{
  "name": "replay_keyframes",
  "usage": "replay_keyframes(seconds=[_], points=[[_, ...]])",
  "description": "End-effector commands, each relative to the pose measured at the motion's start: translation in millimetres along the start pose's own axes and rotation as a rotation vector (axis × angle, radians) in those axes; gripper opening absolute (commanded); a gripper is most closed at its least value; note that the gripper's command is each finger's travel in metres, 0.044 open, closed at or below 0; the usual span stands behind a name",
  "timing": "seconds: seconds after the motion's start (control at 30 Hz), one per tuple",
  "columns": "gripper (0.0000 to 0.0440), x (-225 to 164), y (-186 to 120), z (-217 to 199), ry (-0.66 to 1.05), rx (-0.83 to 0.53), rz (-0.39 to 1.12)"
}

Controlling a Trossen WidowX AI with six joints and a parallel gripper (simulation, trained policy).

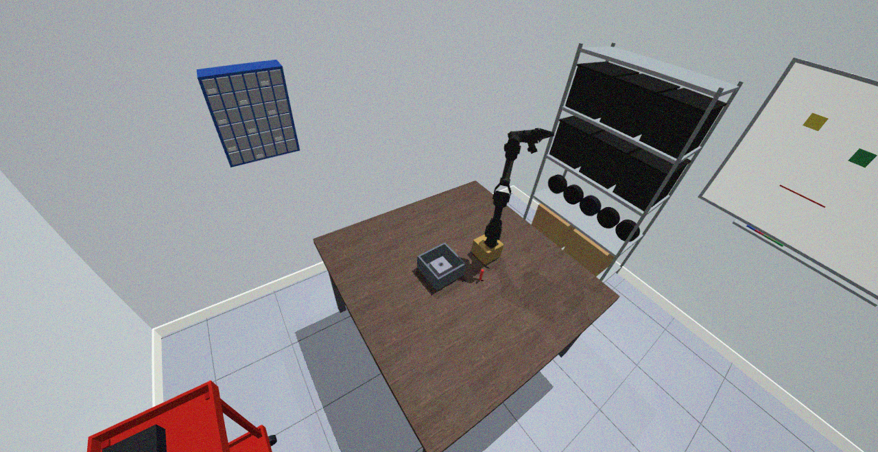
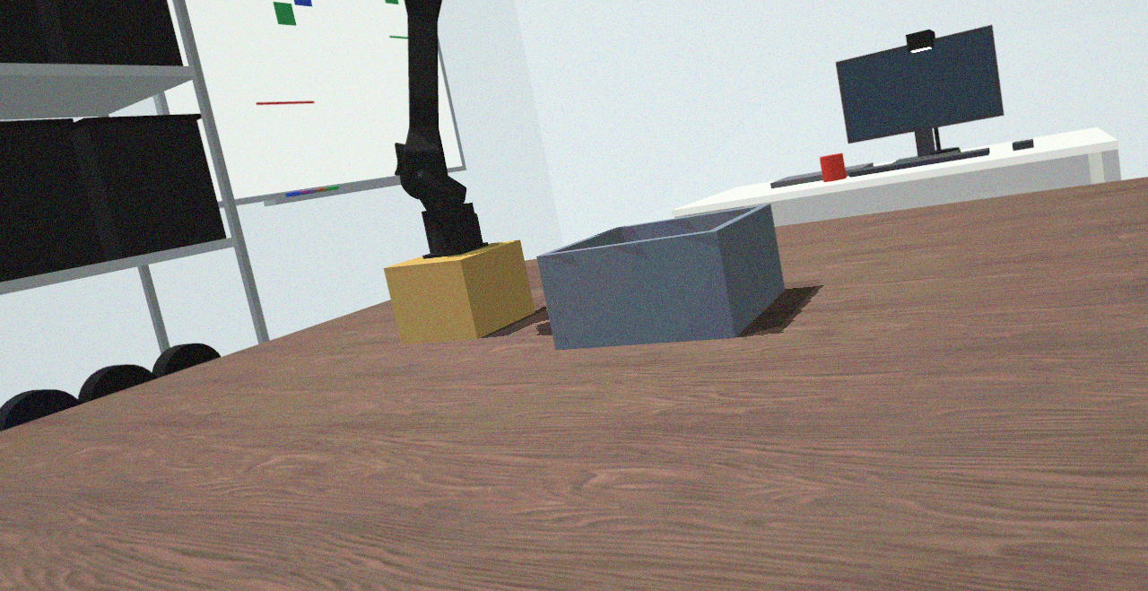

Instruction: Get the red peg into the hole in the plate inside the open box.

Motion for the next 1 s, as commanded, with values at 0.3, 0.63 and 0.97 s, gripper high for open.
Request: replay_keyframes(seconds=[0.3,0.63,0.97], points=[[0.0440,-7.5,-42.4,-88.2,-0.378,-0.224,0.164],[0.0440,-3.8,-93.4,-143.0,-0.644,-0.381,0.328],[0.0440,8.2,-156.2,-183.3,-0.896,-0.516,0.530]])
Point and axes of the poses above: the point midway between the two fingers, 35 mm back from their tips, its own y axis out along the fingers, its own z axis across the jaws, x = y × z, the point moved 9 cm from there along -y, back along the fingers, and after that the axes turned 1 degree about y, right-handed, at the moved point
